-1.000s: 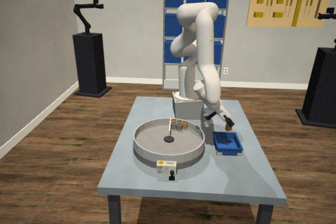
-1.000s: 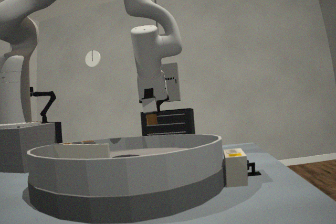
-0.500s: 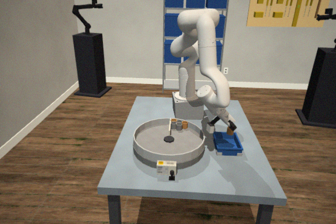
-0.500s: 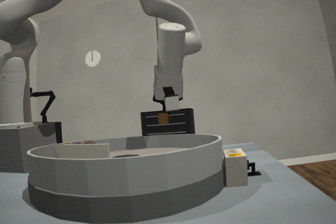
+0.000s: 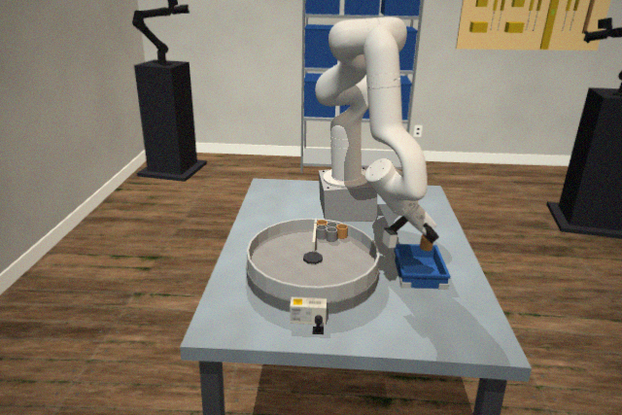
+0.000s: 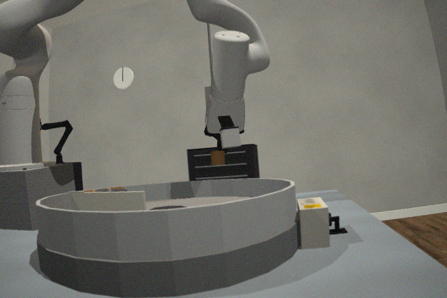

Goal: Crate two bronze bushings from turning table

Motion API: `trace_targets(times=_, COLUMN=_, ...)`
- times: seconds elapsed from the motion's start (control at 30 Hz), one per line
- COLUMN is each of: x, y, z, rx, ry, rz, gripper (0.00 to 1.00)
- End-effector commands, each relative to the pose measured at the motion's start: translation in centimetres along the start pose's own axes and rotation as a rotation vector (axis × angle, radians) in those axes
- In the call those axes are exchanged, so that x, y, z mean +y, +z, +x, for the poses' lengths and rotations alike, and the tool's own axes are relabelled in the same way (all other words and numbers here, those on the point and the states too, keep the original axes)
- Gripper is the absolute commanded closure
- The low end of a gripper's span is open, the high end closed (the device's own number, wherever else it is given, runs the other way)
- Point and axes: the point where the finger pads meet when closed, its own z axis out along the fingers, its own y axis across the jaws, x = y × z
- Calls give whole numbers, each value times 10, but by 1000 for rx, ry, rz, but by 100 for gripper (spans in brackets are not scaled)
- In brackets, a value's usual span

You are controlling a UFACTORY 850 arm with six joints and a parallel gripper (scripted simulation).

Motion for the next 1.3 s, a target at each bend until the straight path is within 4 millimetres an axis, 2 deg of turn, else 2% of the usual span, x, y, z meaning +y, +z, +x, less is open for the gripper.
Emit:
trace_targets(times=0.0, x=-1, y=6, z=5, rx=0, ry=-1, rz=1, gripper=100)
trace_targets(times=0.1, x=-1, y=10, z=8, rx=0, ry=-1, rz=1, gripper=100)
trace_targets(times=0.33, x=-2, y=40, z=34, rx=0, ry=-1, rz=1, gripper=100)
trace_targets(times=0.47, x=-2, y=49, z=42, rx=0, ry=-1, rz=1, gripper=100)
trace_targets(times=1.27, x=-2, y=52, z=44, rx=0, ry=-1, rz=1, gripper=100)
